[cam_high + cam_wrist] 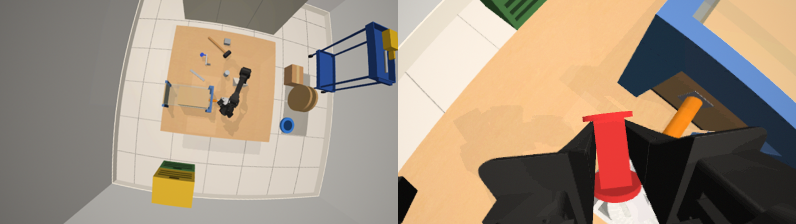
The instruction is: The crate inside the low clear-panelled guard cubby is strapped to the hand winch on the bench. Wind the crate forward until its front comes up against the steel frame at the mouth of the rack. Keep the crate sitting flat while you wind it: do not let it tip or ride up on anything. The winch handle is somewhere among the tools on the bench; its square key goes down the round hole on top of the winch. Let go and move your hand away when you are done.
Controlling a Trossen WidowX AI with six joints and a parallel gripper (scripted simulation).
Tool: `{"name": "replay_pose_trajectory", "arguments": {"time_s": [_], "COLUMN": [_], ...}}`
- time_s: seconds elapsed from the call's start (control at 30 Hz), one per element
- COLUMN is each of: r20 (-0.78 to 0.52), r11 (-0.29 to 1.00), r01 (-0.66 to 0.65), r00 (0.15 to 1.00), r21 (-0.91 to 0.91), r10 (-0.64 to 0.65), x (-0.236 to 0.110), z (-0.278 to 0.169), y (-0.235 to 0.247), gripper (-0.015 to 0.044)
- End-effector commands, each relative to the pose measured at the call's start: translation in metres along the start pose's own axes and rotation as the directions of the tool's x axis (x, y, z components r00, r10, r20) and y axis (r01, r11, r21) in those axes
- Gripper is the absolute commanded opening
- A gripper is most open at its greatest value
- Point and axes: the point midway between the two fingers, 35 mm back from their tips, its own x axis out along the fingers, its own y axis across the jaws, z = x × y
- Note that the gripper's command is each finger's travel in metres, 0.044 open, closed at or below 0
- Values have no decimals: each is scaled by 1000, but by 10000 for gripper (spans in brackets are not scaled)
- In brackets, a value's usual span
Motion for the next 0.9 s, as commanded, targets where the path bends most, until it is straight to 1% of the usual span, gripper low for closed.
{"name": "replay_pose_trajectory", "arguments": {"time_s": [0.0, 0.87], "r20": [-22, -22], "r11": [999, 999], "r01": [-28, -30], "r00": [999, 999], "r21": [-36, -37], "r10": [27, 29], "x": [-5, -13], "z": [-13, -29], "y": [21, 42], "gripper": [0, 0]}}
